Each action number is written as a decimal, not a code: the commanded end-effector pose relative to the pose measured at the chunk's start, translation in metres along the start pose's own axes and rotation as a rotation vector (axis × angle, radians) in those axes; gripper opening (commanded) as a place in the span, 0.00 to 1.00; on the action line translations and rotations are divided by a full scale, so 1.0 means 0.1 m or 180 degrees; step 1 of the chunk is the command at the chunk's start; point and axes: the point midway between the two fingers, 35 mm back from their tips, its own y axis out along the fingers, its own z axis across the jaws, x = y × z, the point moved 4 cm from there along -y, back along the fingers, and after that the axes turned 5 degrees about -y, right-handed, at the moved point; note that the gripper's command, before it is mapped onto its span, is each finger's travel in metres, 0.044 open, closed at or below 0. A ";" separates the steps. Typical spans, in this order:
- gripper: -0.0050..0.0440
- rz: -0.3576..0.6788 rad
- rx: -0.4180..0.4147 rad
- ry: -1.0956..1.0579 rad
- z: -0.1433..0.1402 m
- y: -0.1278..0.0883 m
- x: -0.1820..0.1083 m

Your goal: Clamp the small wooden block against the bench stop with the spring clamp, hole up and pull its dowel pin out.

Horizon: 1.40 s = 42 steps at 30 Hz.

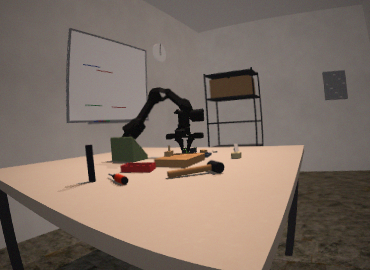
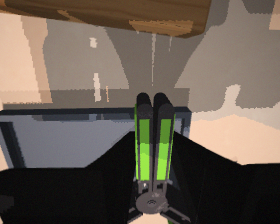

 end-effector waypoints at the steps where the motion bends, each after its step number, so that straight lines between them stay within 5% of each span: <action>1: 0.10 -0.0007 0.0032 -0.0024 0.03 -0.06 0.00; 42: 0.10 -0.0021 0.0027 -0.0019 0.05 -0.38 0.02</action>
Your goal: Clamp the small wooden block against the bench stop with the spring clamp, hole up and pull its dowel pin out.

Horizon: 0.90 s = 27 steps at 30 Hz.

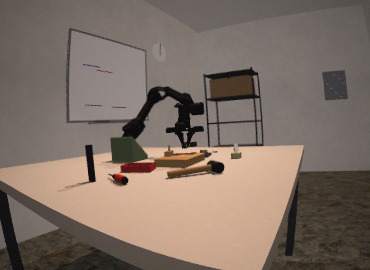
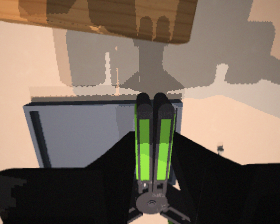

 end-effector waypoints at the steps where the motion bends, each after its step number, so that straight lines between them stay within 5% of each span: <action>1: 0.10 -0.0006 0.0036 -0.0030 0.02 -0.06 -0.01; 27: 0.10 -0.0005 0.0035 -0.0026 0.02 -0.29 -0.01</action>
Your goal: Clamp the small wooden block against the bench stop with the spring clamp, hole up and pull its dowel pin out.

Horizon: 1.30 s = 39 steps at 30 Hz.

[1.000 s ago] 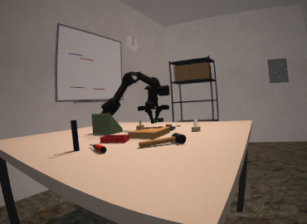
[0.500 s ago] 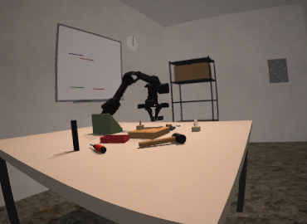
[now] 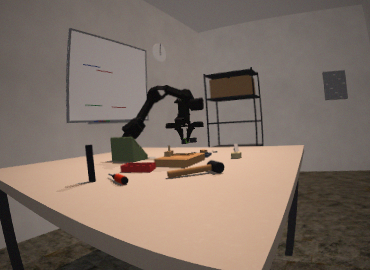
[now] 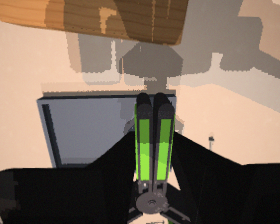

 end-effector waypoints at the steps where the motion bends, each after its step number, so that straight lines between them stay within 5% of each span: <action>1: 0.10 -0.0006 0.0038 -0.0030 0.02 -0.07 -0.01; 39: 0.10 0.0008 0.0041 -0.0026 -0.02 -0.37 -0.03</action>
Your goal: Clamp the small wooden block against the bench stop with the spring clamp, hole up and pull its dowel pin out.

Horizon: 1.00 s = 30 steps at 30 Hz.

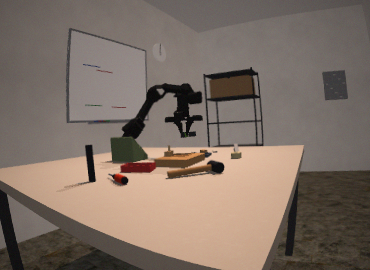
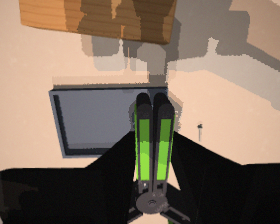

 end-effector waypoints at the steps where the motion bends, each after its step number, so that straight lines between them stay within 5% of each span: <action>1: 0.10 -0.0004 0.0035 -0.0029 0.01 -0.06 -0.01; 30: 0.10 0.0004 0.0039 -0.0346 -0.01 -0.19 -0.02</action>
